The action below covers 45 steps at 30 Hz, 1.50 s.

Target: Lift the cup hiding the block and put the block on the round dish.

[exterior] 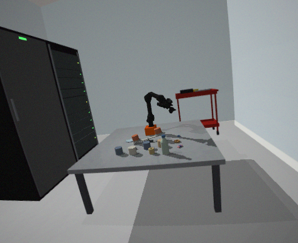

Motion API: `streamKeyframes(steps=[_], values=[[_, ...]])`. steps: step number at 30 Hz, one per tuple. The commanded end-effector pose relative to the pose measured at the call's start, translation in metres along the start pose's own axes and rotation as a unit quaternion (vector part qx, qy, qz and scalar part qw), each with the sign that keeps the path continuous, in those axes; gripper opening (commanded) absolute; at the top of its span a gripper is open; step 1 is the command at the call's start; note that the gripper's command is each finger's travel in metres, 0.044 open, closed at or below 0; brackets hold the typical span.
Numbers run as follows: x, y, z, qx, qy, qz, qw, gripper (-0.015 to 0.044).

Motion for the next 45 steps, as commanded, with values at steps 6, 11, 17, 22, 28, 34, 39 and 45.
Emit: streamKeyframes(steps=[6,11,17,22,28,34,39,45], values=[[0.022,0.009,0.01,-0.015,0.003,0.056,0.998,0.044],[0.045,0.02,0.023,-0.034,0.006,0.121,0.992,0.044],[0.067,0.035,0.04,-0.061,0.007,0.199,0.978,0.044],[0.083,0.049,0.055,-0.087,0.007,0.265,0.96,0.044],[0.097,0.065,0.073,-0.12,0.004,0.343,0.932,0.044],[0.107,0.082,0.091,-0.155,-0.002,0.42,0.894,0.044],[0.113,0.096,0.107,-0.186,-0.008,0.482,0.856,0.044],[0.117,0.112,0.125,-0.223,-0.018,0.553,0.803,0.044]])
Point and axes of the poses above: the point midway between the two fingers, 35 mm back from their tips, its own x axis back along the fingers, its own y axis across the jaws, z = x × y, the point moved 10 cm from there along x, back along the fingers, and after that the axes turned 6 degrees about x, right-handed, at the moved point
